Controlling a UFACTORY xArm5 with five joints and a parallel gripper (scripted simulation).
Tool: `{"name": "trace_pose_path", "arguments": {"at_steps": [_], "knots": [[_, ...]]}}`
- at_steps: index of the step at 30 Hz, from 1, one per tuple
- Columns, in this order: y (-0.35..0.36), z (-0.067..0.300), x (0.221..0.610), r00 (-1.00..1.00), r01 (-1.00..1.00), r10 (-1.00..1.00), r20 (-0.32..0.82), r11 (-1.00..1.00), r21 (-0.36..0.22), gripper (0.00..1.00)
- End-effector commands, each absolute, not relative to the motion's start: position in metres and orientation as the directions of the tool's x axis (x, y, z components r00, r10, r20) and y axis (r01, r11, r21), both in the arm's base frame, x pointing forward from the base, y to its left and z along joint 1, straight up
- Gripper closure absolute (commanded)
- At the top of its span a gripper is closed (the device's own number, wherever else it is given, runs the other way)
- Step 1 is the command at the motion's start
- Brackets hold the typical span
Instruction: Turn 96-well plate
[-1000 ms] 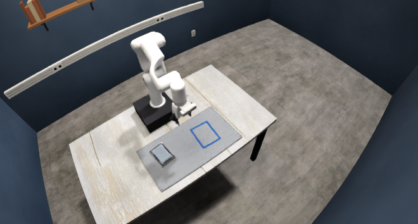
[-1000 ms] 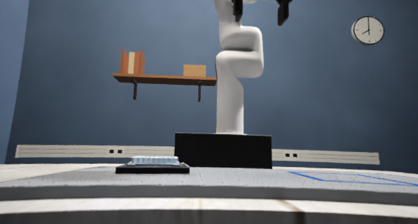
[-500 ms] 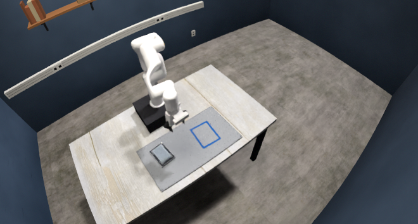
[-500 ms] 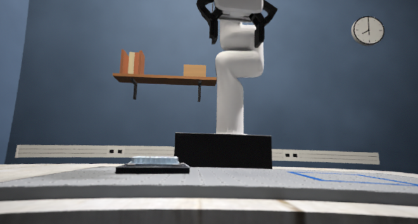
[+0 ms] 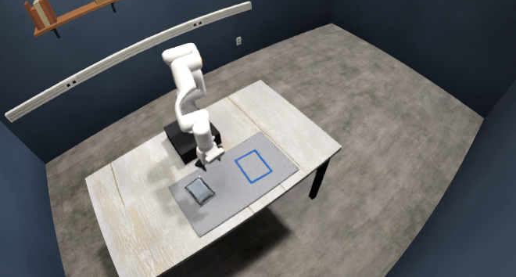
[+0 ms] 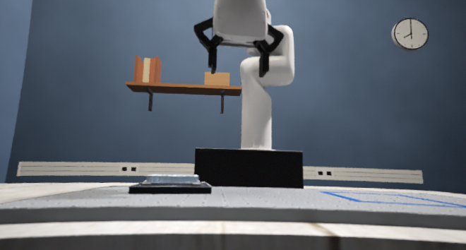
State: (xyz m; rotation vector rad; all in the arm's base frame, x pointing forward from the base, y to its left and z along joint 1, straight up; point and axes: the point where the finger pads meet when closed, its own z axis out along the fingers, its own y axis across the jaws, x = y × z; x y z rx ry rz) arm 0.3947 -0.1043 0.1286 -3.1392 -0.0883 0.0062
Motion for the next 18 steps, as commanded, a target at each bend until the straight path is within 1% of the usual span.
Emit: {"name": "trace_pose_path", "arguments": {"at_steps": [1,3,18], "knots": [[-0.117,0.117,0.393,0.998,0.057,0.057,0.002,-0.998,-0.004,0.0],[-0.117,0.117,0.393,0.998,0.057,0.057,0.002,-0.998,-0.004,0.0],[-0.169,0.064,0.379,0.998,0.057,0.057,0.002,-0.998,-0.004,0.0]]}}
